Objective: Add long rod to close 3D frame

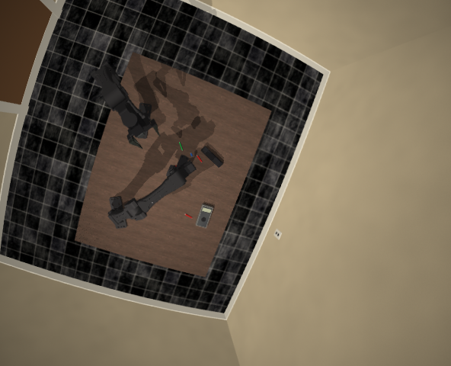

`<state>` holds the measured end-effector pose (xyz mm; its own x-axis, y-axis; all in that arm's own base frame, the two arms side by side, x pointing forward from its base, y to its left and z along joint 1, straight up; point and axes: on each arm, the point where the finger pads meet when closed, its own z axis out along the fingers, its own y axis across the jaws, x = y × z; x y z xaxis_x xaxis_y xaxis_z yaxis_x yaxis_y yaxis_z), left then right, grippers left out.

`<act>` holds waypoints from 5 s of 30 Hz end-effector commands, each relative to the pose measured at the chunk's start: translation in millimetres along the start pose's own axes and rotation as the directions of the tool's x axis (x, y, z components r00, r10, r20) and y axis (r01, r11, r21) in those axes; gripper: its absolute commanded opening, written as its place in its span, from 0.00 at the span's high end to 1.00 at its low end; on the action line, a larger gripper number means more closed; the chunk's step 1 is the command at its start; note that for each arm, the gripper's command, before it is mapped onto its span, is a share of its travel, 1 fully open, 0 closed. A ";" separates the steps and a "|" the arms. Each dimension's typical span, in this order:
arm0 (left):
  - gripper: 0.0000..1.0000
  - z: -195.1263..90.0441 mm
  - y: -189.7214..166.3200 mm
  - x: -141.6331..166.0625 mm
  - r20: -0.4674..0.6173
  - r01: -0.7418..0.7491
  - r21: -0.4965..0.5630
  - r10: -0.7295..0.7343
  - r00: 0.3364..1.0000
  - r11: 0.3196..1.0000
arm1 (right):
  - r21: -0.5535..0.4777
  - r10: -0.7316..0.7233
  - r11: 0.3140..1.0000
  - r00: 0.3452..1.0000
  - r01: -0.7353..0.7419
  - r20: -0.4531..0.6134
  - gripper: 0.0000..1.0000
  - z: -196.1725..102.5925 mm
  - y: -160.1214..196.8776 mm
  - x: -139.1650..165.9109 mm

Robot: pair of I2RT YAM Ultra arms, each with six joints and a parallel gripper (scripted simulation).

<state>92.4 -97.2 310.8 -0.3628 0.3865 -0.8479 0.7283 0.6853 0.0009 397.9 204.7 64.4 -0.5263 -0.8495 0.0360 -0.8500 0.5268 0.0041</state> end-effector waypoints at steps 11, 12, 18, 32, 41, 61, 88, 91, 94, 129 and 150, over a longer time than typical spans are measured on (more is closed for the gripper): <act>0.00 -4.5 -0.2 -6.4 0.020 0.002 -0.002 -0.002 1.000 1.000 | 0.030 -0.011 0.999 0.998 0.009 0.062 1.00 -20.5 -2.4 -6.7; 0.00 -4.5 -0.2 -6.4 0.020 0.002 -0.002 -0.002 1.000 1.000 | 0.026 -0.007 1.000 0.998 0.005 0.062 1.00 -18.7 -1.6 -6.5; 0.00 -4.5 -0.2 -6.4 0.020 0.002 -0.002 -0.002 1.000 1.000 | 0.031 0.035 0.999 0.991 -0.039 0.133 1.00 -19.8 -7.4 -14.0; 0.00 -4.5 -0.2 -6.4 0.020 0.002 -0.002 -0.002 1.000 1.000 | -0.010 0.214 0.972 0.863 -0.235 0.459 1.00 -33.5 -17.4 -31.4; 0.00 -4.5 -0.2 -6.4 0.020 0.002 -0.002 -0.002 1.000 1.000 | -0.038 0.256 0.961 0.835 -0.273 0.487 1.00 -28.1 -12.3 -20.6; 0.00 -4.5 -0.2 -6.4 0.020 0.002 -0.002 -0.002 1.000 1.000 | -0.138 0.387 0.910 0.681 -0.392 0.622 1.00 -19.1 -1.6 -1.1; 0.00 -4.5 -0.2 -6.4 0.020 0.002 -0.002 -0.002 1.000 1.000 | -0.253 0.484 0.837 0.439 -0.486 0.757 1.00 -17.5 4.0 -0.7; 0.00 -4.5 -0.2 -6.4 0.020 0.002 -0.002 -0.002 1.000 1.000 | -0.266 0.491 0.828 0.410 -0.493 0.769 1.00 -18.4 3.4 -1.4; 0.00 -4.5 -0.2 -6.4 0.020 0.002 -0.002 -0.002 1.000 1.000 | -0.294 0.507 0.811 0.357 -0.506 0.785 1.00 -17.5 4.4 -0.6; 0.00 -4.5 -0.2 -6.4 0.020 0.002 -0.002 -0.002 1.000 1.000 | -0.494 0.562 0.678 -0.050 -0.545 0.826 1.00 -13.9 5.3 -0.2; 0.00 -4.5 -0.2 -6.4 0.020 0.002 -0.002 -0.002 1.000 1.000 | -0.492 0.567 0.677 -0.039 -0.547 0.823 1.00 -5.7 -3.3 -6.0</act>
<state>92.4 -97.2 310.8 -0.3628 0.3865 -0.8479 0.7283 0.6853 0.0008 394.6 209.0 72.3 -0.4860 0.3008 -0.8206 -0.2826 0.8344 0.4732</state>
